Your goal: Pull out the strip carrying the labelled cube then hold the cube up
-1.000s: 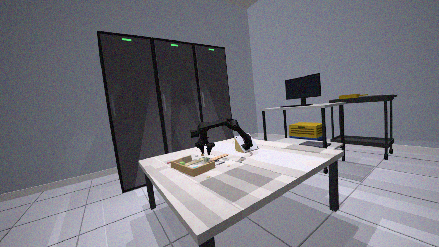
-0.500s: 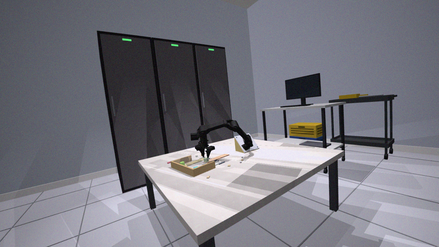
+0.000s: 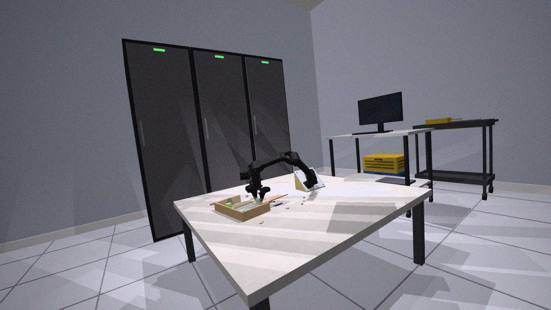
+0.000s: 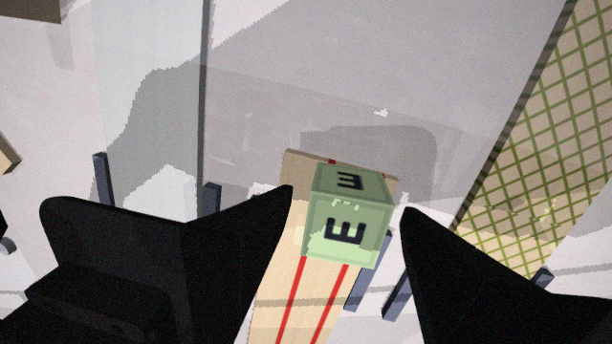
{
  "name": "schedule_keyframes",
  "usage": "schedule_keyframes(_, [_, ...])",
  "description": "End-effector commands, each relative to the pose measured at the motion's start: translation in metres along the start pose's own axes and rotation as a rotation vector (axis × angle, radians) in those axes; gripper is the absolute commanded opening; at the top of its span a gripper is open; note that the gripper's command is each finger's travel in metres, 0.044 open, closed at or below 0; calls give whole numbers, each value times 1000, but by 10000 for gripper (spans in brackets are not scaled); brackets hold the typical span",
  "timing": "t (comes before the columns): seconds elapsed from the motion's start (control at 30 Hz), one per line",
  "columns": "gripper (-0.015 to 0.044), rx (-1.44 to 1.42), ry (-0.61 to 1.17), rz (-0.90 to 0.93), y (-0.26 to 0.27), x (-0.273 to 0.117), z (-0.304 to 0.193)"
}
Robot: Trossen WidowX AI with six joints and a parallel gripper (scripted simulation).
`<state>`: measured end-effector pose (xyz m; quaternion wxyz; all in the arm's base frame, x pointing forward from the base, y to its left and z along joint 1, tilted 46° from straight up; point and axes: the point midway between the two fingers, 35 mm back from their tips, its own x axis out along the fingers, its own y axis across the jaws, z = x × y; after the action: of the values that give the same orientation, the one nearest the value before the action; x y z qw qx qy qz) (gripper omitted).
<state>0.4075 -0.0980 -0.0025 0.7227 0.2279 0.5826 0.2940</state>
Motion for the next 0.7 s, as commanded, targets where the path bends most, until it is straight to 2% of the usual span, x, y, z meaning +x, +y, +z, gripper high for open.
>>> schedule_keyframes(0.0, [250, 4, -3, 6, 1, 4, -1])
schedule_keyframes(0.03, [250, 4, -3, 6, 1, 4, -1])
schedule_keyframes(0.17, [145, 0, 1, 1, 0, 2, 0])
schedule_keyframes(0.43, [92, 0, 1, 1, 0, 2, 0])
schedule_keyframes(0.57, [0, 0, 1, 1, 1, 0, -3])
schedule_keyframes(0.67, [0, 2, 1, 1, 4, -10, -14])
